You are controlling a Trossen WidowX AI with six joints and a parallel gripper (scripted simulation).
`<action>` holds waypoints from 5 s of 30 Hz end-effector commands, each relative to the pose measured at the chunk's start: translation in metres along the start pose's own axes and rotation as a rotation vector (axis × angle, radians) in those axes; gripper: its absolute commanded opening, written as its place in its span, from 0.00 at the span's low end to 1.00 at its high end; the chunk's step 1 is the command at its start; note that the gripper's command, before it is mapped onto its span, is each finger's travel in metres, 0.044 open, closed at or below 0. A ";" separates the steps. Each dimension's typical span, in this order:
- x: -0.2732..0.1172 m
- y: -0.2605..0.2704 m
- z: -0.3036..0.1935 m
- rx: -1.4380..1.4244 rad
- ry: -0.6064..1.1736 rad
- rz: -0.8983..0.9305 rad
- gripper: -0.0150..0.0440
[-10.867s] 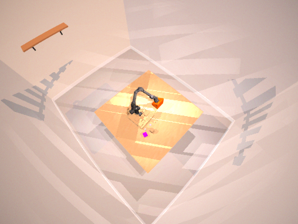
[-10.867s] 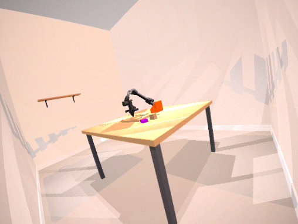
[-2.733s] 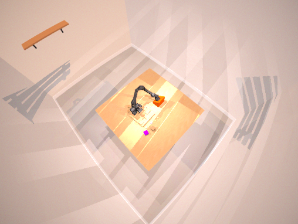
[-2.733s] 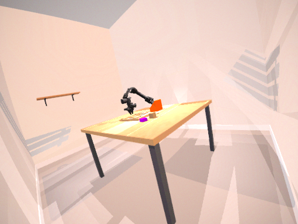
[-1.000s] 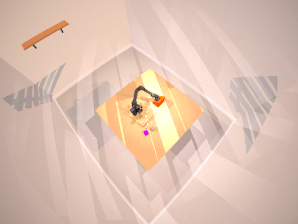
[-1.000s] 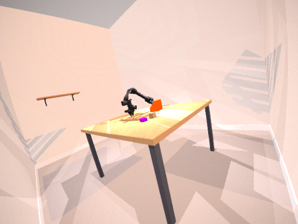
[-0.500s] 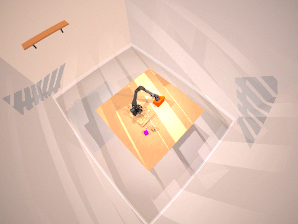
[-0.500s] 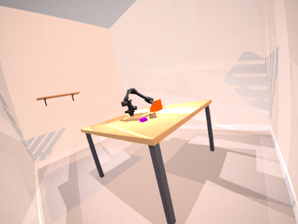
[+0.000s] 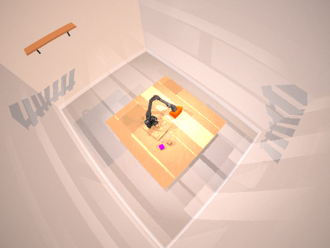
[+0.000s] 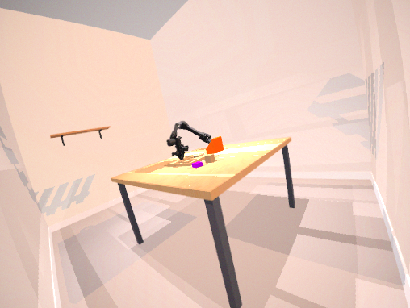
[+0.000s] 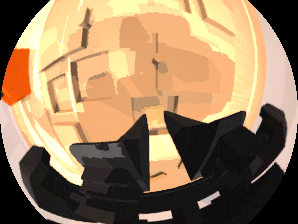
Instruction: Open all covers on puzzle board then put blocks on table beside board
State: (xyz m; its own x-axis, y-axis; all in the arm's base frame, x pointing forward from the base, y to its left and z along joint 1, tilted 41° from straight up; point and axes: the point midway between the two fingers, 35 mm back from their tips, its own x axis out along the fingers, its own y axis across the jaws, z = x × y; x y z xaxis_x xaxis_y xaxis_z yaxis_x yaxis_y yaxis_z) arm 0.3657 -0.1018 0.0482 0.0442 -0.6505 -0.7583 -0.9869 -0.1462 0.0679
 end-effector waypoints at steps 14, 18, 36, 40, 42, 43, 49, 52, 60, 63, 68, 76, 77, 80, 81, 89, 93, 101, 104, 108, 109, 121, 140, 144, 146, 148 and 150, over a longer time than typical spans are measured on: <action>-0.023 -0.001 0.000 0.002 0.001 -0.002 0.39; -0.028 -0.001 0.000 0.001 0.001 -0.002 0.39; -0.053 0.000 0.000 -0.001 0.001 0.000 0.39; -0.063 -0.001 0.000 -0.001 0.001 0.000 0.39; -0.068 -0.001 0.000 -0.001 0.000 0.000 0.39; -0.071 -0.001 0.000 -0.001 0.000 0.000 0.39; -0.086 0.000 0.000 -0.001 0.000 0.000 0.39; -0.092 0.000 0.000 -0.001 0.000 0.000 0.39; -0.092 0.014 -0.022 -0.001 -0.007 0.001 0.39; -0.091 0.021 -0.032 -0.001 -0.010 0.001 0.39; -0.091 0.034 -0.047 -0.001 -0.013 0.001 0.39; -0.091 0.056 -0.071 -0.001 -0.016 0.001 0.39; -0.091 0.059 -0.074 -0.001 -0.016 0.000 0.39; -0.091 0.068 -0.082 -0.001 -0.016 0.000 0.39; -0.091 0.071 -0.084 -0.001 -0.016 0.000 0.39; -0.091 0.095 -0.103 -0.001 -0.013 0.000 0.39; -0.092 0.108 -0.111 -0.002 -0.010 0.000 0.39; -0.093 0.135 -0.126 -0.003 -0.001 0.002 0.39; -0.093 0.145 -0.130 -0.003 0.003 0.003 0.39; -0.094 0.156 -0.135 -0.004 0.009 0.004 0.39; -0.094 0.156 -0.135 -0.004 0.009 0.004 0.39; -0.077 0.153 -0.135 -0.003 0.006 0.004 0.39; -0.046 0.151 -0.136 -0.002 0.005 0.004 0.39; -0.039 0.151 -0.136 -0.002 0.005 0.004 0.39; -0.036 0.151 -0.136 -0.002 0.005 0.004 0.39; -0.033 0.151 -0.136 -0.002 0.006 0.004 0.39; -0.030 0.151 -0.136 -0.002 0.006 0.004 0.39</action>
State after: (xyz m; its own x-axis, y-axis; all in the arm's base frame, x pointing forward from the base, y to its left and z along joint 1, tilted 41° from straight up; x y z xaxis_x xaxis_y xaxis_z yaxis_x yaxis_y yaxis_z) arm 0.2364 -0.2032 0.1773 0.0450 -0.6618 -0.7483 -0.9880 -0.1403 0.0646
